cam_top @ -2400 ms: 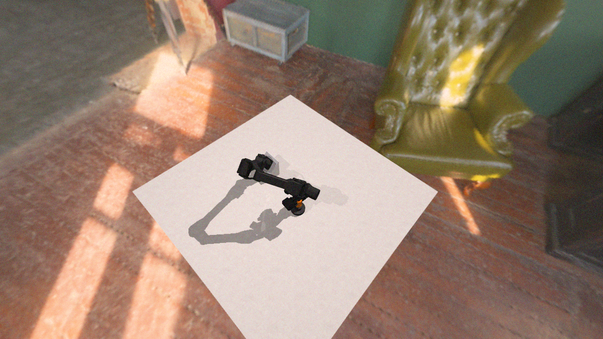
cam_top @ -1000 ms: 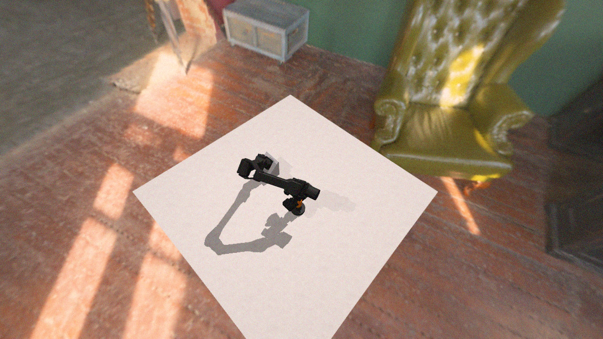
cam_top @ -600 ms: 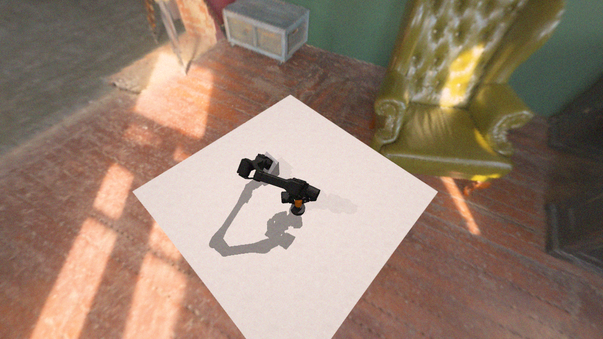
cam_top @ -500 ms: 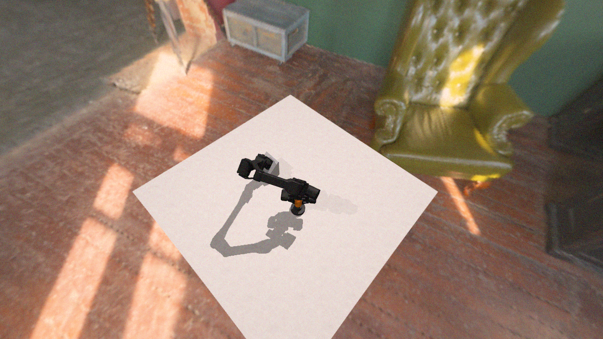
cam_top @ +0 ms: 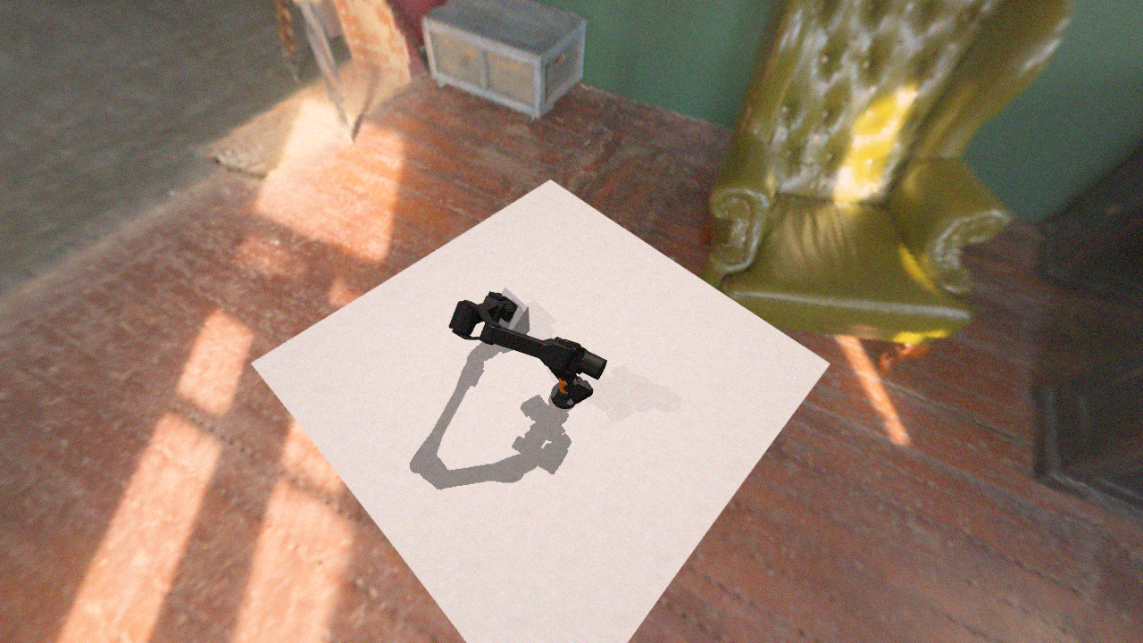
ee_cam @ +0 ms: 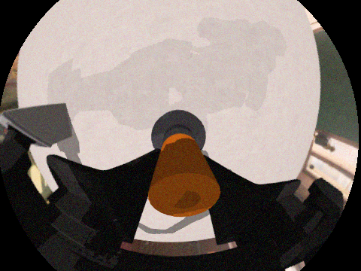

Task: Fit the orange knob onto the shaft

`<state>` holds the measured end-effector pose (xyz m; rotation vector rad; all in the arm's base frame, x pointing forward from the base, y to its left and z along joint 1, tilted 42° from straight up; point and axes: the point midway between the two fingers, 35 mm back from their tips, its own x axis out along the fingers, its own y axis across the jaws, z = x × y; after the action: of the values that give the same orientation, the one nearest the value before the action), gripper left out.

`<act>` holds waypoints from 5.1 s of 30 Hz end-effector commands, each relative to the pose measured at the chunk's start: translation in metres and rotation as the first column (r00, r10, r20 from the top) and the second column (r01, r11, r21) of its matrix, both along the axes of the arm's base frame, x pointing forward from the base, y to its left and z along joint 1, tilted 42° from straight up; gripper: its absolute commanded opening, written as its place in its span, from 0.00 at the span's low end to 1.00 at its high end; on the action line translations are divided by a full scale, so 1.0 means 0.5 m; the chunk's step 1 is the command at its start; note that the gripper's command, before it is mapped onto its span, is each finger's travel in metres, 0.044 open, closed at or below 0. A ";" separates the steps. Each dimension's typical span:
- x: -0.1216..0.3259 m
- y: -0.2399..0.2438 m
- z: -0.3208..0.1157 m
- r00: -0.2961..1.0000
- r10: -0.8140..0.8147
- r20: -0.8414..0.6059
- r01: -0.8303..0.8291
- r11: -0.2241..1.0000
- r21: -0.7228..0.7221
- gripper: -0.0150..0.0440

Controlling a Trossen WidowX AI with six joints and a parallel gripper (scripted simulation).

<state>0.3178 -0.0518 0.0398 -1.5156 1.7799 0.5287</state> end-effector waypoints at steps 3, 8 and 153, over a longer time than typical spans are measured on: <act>0.001 -0.002 0.009 0.837 -0.400 0.374 0.410 0.910 0.056 0.25; 0.001 -0.002 0.011 0.600 -0.582 0.549 0.605 0.779 0.164 0.25; -0.001 -0.002 -0.001 -0.485 -0.609 0.628 0.689 0.176 0.703 0.25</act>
<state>0.3171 -0.0513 0.0382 0.0323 1.1778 -1.0978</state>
